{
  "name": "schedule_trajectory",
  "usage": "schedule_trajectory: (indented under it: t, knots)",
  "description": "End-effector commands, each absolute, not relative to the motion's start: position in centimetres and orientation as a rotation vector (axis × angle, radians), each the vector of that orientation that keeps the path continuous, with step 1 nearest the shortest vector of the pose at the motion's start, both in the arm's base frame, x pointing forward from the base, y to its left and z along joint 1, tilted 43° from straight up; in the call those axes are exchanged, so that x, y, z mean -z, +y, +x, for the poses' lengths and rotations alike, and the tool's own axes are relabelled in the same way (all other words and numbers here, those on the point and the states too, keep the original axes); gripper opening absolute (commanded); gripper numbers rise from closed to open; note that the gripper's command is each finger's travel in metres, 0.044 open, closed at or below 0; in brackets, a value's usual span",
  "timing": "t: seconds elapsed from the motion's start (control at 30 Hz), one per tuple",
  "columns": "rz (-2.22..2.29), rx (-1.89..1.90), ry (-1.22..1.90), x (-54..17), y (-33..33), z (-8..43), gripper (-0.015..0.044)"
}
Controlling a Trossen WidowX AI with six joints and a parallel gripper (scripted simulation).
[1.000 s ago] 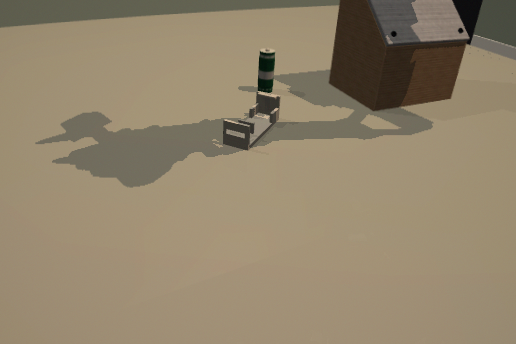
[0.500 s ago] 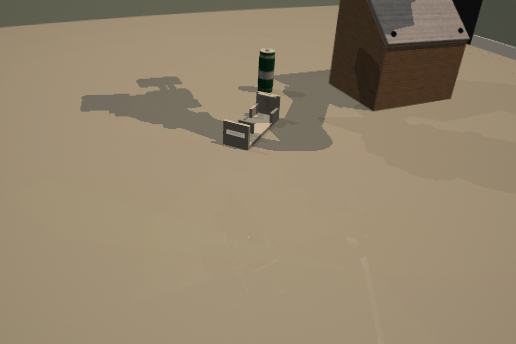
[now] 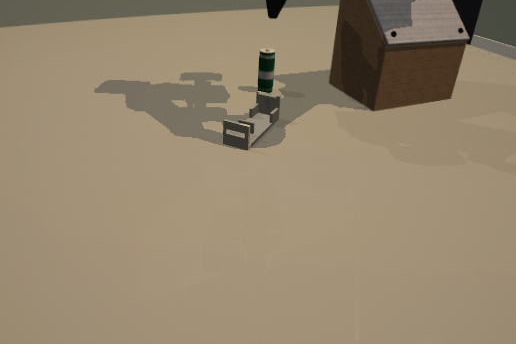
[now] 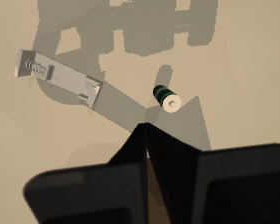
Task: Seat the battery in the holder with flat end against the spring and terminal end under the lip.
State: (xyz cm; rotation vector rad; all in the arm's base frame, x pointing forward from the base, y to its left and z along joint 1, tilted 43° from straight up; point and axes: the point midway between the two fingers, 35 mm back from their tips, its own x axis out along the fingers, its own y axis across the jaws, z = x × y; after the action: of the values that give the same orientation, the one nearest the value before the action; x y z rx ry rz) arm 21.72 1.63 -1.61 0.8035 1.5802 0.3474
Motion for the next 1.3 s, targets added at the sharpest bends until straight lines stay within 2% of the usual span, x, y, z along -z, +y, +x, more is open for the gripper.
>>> schedule_trajectory:
  t: [0.0, 0.37, 1.27]
  knots:
    - [0.818, -0.351, 1.591, 2.6, 2.4, 21.7, 0.0000]
    - [0.823, -0.356, 1.591, 7.6, 7.3, 21.5, 0.0000]
    - [0.817, -0.348, 1.591, 9.8, 4.6, 20.7, 0.0000]
